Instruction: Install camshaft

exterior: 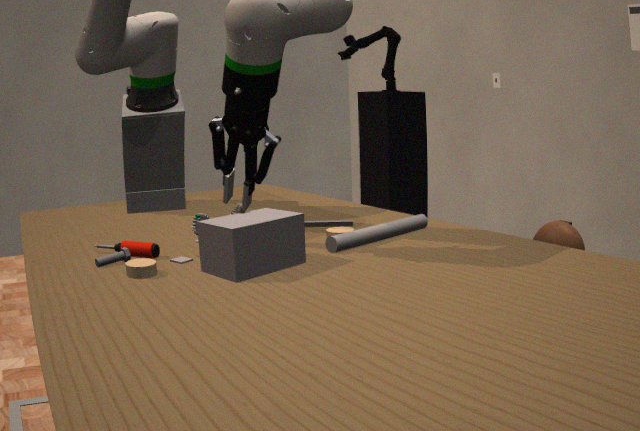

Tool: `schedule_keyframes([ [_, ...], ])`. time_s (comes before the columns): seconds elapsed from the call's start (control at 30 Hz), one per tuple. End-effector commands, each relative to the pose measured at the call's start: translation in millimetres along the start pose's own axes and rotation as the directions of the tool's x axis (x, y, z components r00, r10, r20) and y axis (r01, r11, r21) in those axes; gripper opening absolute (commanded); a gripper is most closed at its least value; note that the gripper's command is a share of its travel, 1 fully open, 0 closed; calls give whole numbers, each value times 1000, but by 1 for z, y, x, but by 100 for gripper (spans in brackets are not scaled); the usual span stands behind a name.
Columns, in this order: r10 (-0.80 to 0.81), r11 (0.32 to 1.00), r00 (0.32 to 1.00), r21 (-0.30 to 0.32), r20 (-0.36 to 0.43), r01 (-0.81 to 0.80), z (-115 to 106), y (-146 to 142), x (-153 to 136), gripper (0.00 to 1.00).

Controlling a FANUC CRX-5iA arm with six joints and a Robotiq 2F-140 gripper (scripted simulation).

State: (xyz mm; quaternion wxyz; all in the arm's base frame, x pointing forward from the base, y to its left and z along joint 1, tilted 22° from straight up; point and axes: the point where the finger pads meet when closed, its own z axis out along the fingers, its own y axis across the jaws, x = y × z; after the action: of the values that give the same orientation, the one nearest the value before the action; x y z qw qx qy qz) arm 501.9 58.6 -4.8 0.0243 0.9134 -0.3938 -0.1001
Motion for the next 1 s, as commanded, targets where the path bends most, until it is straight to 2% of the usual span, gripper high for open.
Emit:
schedule_keyframes([
  [0.0, 0, 1000, 1000, 1, -1, 0, 7, 0, 0, 29],
  [0.37, 0, 1000, 1000, 1, -1, 0, 28, 0, 0, 29],
  [0.97, 0, 1000, 1000, 1, -1, 0, 33, 0, 0, 29],
])
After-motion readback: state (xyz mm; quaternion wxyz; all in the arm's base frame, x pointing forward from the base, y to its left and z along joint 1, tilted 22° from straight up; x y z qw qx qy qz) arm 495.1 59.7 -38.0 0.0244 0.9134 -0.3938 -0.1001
